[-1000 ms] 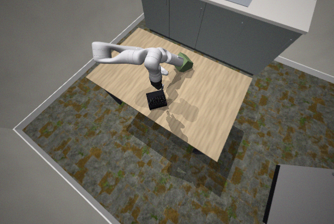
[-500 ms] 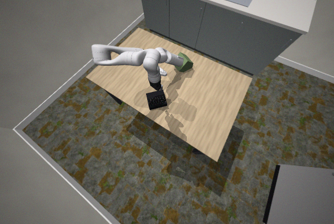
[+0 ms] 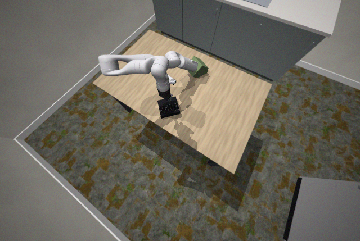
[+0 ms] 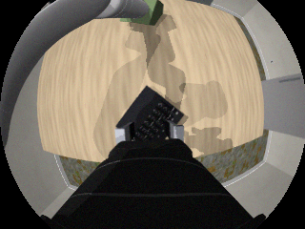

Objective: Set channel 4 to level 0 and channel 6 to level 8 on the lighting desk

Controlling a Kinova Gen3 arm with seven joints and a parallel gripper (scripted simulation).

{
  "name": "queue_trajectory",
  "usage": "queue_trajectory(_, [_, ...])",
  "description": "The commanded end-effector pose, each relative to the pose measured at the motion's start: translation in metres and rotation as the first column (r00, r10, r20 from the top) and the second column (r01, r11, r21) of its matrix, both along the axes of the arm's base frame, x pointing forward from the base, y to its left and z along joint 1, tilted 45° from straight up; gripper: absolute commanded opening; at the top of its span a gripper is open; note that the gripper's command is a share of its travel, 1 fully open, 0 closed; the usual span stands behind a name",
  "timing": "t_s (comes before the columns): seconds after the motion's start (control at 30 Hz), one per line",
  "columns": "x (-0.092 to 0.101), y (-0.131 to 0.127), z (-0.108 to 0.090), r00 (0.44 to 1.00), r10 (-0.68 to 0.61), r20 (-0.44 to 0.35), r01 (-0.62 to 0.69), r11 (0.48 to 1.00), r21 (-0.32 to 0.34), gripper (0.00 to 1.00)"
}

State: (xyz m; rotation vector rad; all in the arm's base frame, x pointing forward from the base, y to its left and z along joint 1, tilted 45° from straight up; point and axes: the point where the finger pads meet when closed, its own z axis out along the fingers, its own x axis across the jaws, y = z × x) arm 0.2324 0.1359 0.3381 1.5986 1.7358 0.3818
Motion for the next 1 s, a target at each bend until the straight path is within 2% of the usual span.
queue_trajectory(0.0, [0.012,-0.009,-0.01,0.999,0.014,-0.03,-0.014,1.0,0.004,1.0])
queue_trajectory(0.17, [0.021,-0.013,-0.013,0.999,0.037,-0.03,-0.037,0.999,0.001,1.0])
queue_trajectory(0.97, [0.023,-0.014,-0.014,0.999,0.044,-0.029,-0.044,0.999,-0.001,1.0])
